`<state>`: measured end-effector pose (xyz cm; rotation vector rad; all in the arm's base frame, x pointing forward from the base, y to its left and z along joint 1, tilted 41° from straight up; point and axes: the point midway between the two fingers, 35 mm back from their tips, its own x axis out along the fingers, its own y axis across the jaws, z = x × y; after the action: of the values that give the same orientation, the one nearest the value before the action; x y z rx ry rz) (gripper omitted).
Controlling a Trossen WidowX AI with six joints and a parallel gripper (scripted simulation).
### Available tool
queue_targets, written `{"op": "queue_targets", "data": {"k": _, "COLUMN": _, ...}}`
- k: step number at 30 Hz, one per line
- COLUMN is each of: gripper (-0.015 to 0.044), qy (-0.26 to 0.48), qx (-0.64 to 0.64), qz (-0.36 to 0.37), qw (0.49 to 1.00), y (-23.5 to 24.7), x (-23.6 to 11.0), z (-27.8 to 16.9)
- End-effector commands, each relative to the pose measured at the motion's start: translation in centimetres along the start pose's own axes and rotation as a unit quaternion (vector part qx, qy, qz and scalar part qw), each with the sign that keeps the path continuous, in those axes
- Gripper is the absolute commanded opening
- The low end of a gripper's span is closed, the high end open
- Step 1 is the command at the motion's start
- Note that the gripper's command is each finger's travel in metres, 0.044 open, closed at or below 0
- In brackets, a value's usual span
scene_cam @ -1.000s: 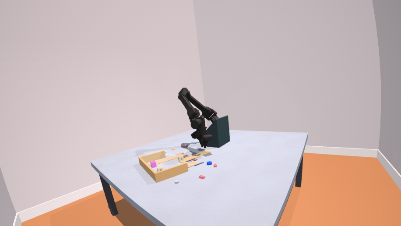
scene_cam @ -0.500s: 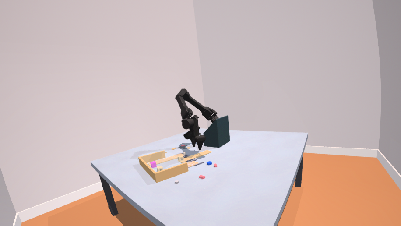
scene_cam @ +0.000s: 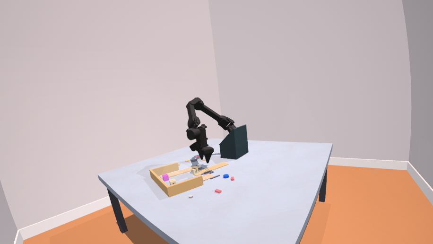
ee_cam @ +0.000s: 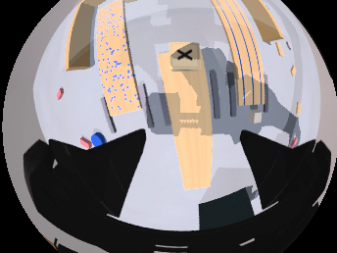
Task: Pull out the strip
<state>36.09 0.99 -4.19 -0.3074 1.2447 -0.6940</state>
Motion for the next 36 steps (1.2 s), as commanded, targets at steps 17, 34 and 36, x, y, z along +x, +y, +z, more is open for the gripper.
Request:
{"op": "queue_targets", "data": {"k": 17, "gripper": 0.0414, "qy": 0.0, "qx": -0.003, "qz": -0.003, "qw": 1.0, "y": 0.8, "x": -0.4, "z": 7.2}}
{"op": "queue_targets", "data": {"k": 34, "gripper": 0.025, "qy": 0.0, "qx": -0.003, "qz": -0.003, "qw": 1.0, "y": 0.9, "x": 2.3, "z": 7.3}}
{"op": "queue_targets", "data": {"k": 36, "gripper": 0.025, "qy": 0.0, "qx": -0.003, "qz": -0.003, "qw": 1.0, "y": 0.8, "x": 2.6, "z": 7.3}}
